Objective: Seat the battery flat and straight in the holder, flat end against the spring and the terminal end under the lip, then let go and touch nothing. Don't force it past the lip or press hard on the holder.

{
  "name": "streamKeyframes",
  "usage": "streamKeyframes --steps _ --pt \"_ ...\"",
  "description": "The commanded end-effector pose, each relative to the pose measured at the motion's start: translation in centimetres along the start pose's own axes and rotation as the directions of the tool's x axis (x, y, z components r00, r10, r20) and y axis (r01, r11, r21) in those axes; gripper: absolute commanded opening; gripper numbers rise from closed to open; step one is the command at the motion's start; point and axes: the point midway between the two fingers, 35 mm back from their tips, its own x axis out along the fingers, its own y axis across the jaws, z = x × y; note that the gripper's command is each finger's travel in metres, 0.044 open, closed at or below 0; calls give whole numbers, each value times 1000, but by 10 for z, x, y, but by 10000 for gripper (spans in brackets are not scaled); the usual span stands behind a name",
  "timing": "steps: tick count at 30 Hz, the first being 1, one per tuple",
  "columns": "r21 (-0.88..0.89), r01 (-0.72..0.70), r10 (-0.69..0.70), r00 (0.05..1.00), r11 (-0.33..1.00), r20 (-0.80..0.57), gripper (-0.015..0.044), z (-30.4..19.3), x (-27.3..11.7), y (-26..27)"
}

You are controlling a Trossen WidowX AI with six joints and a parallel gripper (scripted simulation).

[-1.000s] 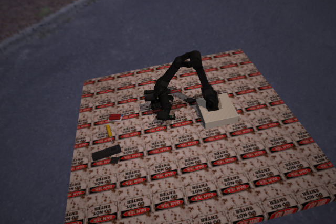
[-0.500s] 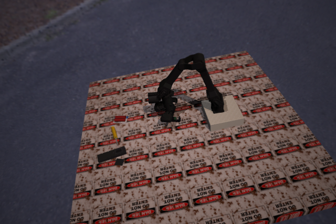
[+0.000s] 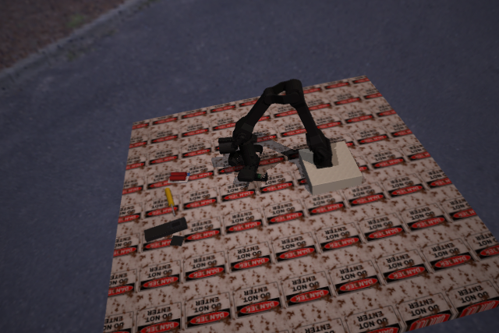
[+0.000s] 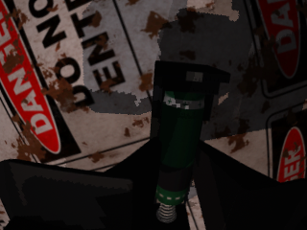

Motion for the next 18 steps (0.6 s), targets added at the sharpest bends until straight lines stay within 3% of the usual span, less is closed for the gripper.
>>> streamKeyframes --steps 1,4,18 --pt "-2 -1 1 1000 1000 9 85 3 -1 0" --pt "-2 -1 1 1000 1000 9 160 3 -1 0" --pt "1 -2 2 1000 1000 4 160 1 -15 0"
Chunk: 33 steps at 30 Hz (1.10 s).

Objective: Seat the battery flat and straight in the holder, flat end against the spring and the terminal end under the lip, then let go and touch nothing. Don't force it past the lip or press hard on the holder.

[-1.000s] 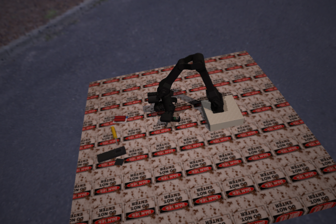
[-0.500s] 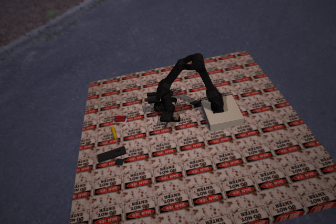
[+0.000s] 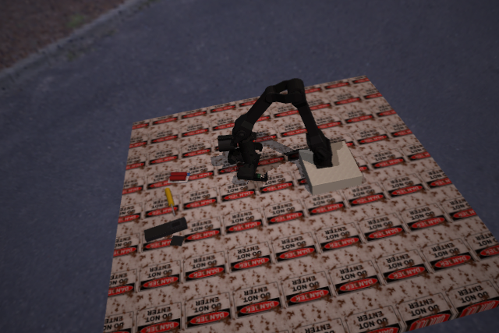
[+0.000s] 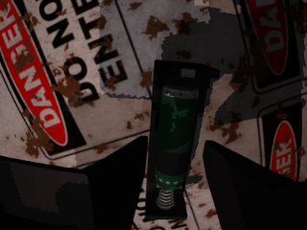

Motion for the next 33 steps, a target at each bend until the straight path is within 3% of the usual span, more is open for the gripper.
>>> streamKeyframes --steps 1,9,12,33 --pt "-2 -2 2 1000 1000 5 160 1 -3 0" --pt "-2 -1 1 1000 1000 7 370 -1 -69 -2" --pt "-2 -1 1 1000 1000 5 440 -2 -76 -2" --pt "-2 -1 1 1000 1000 5 440 -1 -76 -2"
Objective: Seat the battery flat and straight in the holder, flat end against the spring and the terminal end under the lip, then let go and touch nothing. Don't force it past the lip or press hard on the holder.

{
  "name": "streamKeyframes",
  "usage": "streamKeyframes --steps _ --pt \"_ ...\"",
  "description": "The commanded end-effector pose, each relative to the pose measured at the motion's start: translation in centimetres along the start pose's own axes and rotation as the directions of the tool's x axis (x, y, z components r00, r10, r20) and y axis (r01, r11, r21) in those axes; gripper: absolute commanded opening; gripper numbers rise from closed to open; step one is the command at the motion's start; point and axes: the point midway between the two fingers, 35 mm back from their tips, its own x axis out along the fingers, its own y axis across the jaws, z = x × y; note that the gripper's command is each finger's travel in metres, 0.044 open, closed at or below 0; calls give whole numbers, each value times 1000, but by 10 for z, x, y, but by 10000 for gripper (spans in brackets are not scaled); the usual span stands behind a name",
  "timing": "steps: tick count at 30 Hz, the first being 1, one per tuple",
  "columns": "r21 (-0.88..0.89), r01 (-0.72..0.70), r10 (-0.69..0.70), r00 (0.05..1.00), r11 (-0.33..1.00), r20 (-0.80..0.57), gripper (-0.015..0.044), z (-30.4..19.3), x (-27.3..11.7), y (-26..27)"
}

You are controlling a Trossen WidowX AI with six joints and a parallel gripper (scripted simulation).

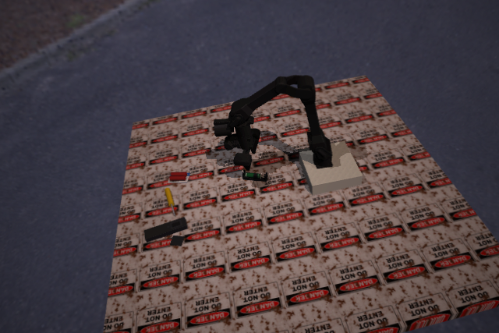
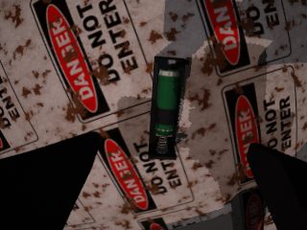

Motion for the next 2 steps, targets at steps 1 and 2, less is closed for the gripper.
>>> streamKeyframes --steps 1,2 --pt "-4 0 0 1000 1000 0 440 0 -1 0" --pt "-4 0 0 1000 1000 0 440 0 -1 0"
